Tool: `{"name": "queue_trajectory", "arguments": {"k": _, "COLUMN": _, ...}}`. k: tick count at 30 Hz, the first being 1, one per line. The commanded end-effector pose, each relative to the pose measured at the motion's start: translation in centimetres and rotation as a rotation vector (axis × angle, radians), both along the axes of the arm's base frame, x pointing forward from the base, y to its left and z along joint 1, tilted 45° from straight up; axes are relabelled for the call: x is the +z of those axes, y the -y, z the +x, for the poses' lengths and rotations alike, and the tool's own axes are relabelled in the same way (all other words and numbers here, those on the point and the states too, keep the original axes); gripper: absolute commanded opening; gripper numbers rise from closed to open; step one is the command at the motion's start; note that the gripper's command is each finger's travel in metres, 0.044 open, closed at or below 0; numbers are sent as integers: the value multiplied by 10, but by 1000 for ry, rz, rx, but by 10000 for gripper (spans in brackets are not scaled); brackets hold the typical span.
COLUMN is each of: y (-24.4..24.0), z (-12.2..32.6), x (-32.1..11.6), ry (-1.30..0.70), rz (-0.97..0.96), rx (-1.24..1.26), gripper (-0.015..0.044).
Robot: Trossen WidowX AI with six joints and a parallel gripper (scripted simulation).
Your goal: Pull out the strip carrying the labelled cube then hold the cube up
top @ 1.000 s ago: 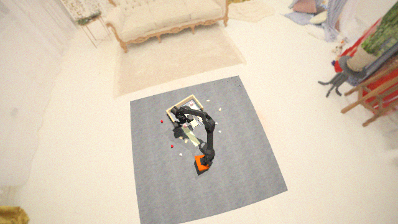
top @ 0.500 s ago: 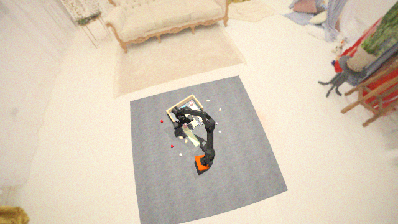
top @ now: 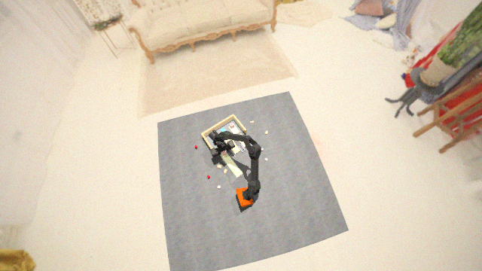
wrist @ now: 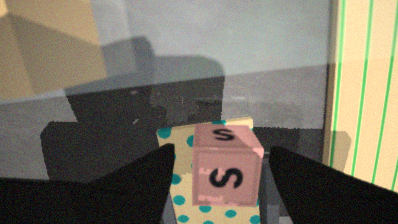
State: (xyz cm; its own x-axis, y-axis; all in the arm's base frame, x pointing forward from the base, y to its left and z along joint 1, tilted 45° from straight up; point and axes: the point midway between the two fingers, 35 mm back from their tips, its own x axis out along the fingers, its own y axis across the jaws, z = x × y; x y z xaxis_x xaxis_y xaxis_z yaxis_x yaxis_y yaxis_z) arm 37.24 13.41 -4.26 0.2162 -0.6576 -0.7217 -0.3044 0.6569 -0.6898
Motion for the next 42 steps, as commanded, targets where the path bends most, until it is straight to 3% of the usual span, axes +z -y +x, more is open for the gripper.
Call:
{"name": "queue_trajectory", "arguments": {"k": 1, "y": 5, "z": -1, "x": -4, "ry": -6, "rz": -11, "rx": 4, "gripper": 250}}
{"name": "queue_trajectory", "arguments": {"k": 7, "y": 5, "z": -1, "x": -4, "ry": -6, "rz": -11, "rx": 4, "gripper": 250}}
{"name": "queue_trajectory", "arguments": {"k": 11, "y": 3, "z": 0, "x": -3, "ry": -2, "rz": -2, "rx": 0, "gripper": 145}}
{"name": "queue_trajectory", "arguments": {"k": 18, "y": 3, "z": 0, "x": -3, "ry": -2, "rz": -2, "rx": 0, "gripper": 98}}
{"name": "queue_trajectory", "arguments": {"k": 22, "y": 2, "z": -3, "x": -1, "ry": -2, "rz": -2, "rx": 0, "gripper": 0}}
{"name": "queue_trajectory", "arguments": {"k": 34, "y": -4, "z": -62, "x": 29, "ry": -10, "rz": -10, "rx": 4, "gripper": 0}}
{"name": "queue_trajectory", "arguments": {"k": 42, "y": -2, "z": -70, "x": 31, "ry": -11, "rz": -10, "rx": 4, "gripper": 0}}
